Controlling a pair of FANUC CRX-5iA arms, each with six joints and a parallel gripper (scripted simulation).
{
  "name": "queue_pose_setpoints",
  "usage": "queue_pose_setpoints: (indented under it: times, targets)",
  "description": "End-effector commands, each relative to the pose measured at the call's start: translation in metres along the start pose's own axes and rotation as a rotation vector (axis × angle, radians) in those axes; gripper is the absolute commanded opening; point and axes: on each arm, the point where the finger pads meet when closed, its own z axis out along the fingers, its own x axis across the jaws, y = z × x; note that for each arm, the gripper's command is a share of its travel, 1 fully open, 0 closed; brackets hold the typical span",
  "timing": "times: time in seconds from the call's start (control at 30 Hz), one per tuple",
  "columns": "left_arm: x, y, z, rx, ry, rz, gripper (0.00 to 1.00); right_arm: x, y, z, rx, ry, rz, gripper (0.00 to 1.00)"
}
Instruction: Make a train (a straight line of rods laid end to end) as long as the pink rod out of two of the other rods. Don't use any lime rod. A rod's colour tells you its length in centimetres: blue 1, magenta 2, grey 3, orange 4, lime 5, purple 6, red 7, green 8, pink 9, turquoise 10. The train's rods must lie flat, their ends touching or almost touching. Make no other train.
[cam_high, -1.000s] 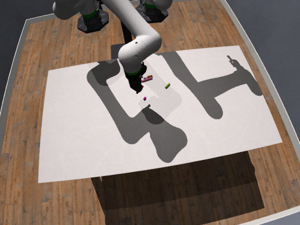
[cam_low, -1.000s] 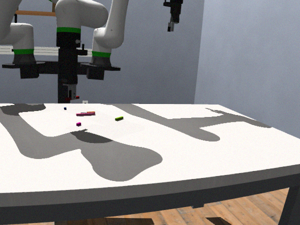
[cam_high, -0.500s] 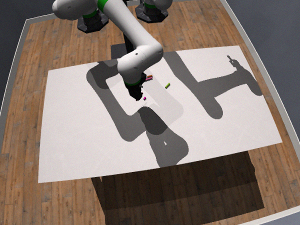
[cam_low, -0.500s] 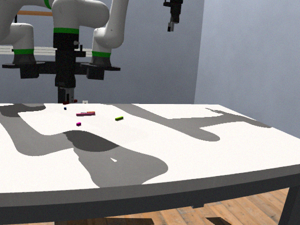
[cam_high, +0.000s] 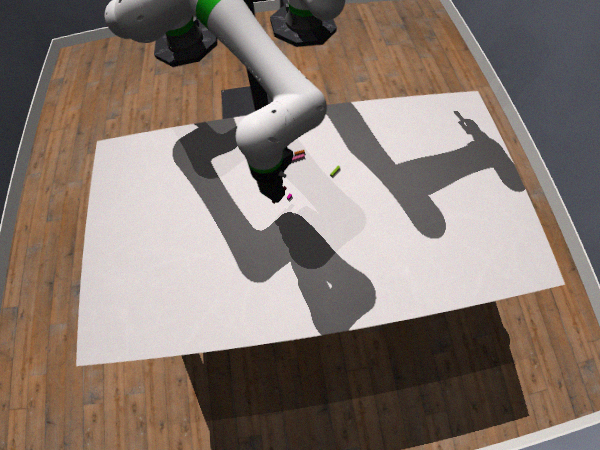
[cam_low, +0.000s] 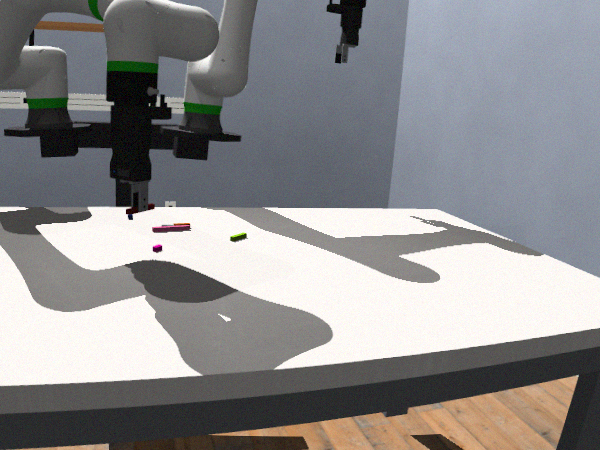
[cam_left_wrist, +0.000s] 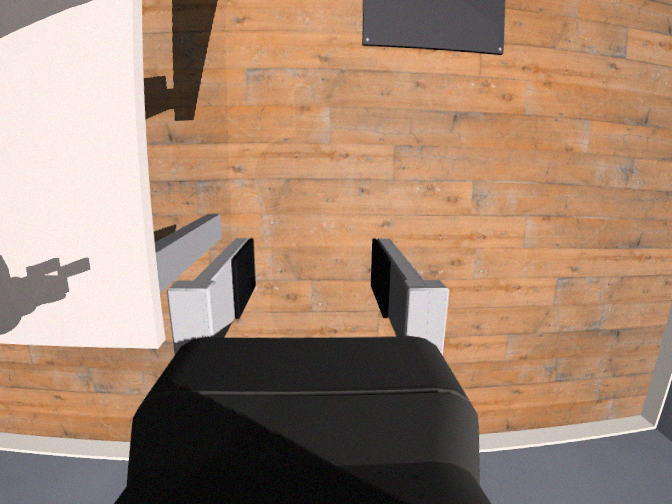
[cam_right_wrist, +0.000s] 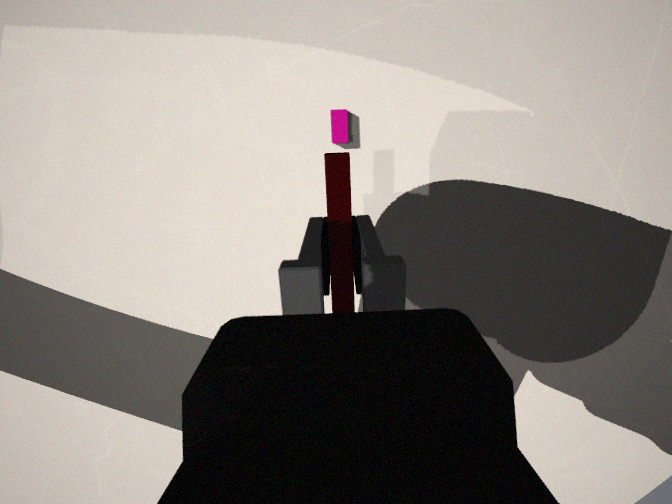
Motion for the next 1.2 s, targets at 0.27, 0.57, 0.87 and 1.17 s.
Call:
queue_pose_setpoints:
  times: [0.27,0.57,0.87,1.17]
  targets:
    - [0.0,0.0,-0.001,-0.002,0.0,0.0,1.0,0.002,0.001,0.035,-0.001,0.002,0.0,0.24]
    - [0.0,0.0,-0.001,-0.002,0.0,0.0,1.0,0.003,0.001,0.068,-0.001,0.002,0.0,0.24]
    - [0.0,0.0,-0.001,-0.002,0.0,0.0,1.0,0.003,0.001,0.076,-0.001,0.002,0.0,0.24]
    - [0.0,0.0,-0.001,-0.002,0.0,0.0,1.0,0.003,0.001,0.076,-0.001,0.002,0.0,0.24]
